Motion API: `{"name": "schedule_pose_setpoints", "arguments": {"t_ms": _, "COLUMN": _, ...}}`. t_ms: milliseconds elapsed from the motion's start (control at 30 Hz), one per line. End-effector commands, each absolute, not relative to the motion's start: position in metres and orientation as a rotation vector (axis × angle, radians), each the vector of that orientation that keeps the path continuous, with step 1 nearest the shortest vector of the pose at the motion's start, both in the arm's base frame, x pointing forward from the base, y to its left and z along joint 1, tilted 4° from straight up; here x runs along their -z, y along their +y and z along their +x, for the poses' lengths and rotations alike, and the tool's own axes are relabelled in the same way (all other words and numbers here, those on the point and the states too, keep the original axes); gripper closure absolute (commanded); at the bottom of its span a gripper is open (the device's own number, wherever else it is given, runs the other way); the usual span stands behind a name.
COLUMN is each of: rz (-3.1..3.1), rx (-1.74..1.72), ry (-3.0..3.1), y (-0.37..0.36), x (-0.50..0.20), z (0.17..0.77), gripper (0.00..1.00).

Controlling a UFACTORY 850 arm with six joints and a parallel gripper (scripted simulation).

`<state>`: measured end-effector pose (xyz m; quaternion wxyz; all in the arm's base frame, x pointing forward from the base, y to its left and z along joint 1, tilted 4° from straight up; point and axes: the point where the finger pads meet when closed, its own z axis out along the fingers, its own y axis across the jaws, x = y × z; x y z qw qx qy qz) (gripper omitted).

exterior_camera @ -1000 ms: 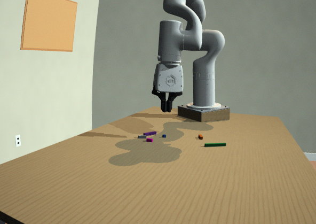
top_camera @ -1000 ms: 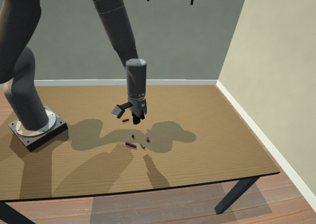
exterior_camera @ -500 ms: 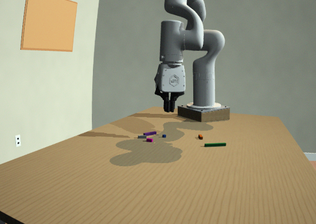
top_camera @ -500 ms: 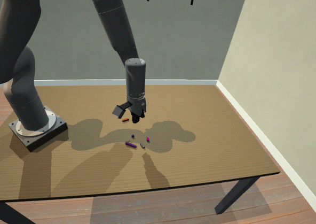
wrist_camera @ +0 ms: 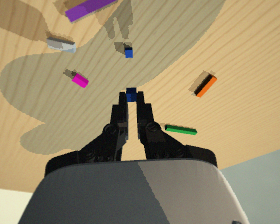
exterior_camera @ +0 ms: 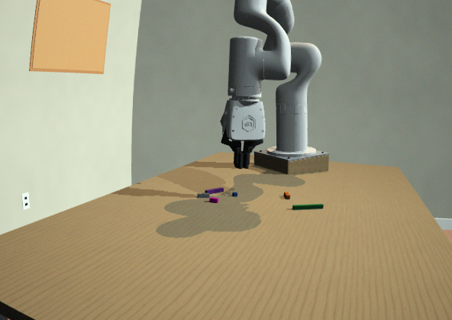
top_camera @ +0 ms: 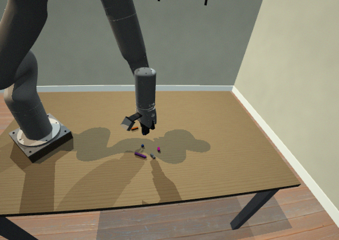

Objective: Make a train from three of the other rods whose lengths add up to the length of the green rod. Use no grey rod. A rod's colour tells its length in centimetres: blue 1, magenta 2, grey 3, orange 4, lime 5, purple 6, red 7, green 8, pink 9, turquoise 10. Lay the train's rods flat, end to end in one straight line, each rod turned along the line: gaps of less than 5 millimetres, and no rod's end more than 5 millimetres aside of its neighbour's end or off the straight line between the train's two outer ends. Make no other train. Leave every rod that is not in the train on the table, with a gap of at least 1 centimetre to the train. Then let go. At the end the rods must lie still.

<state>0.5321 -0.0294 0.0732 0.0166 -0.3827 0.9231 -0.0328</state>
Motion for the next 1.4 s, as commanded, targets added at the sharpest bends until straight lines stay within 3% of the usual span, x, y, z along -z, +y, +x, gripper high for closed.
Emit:
{"name": "schedule_pose_setpoints", "arguments": {"t_ms": 0, "rz": -1.189, "rx": 0.104, "ry": 2.868, "y": -0.03, "x": -0.06, "z": 0.534, "gripper": 0.96}}
{"name": "schedule_pose_setpoints", "arguments": {"t_ms": 433, "rz": -1.189, "rx": 0.104, "ry": 2.868, "y": -0.033, "x": -0.012, "z": 0.537, "gripper": 0.96}}
{"name": "schedule_pose_setpoints", "arguments": {"t_ms": 1367, "rz": -1.189, "rx": 0.104, "ry": 2.868, "y": -0.033, "x": -0.008, "z": 0.538, "gripper": 0.96}}
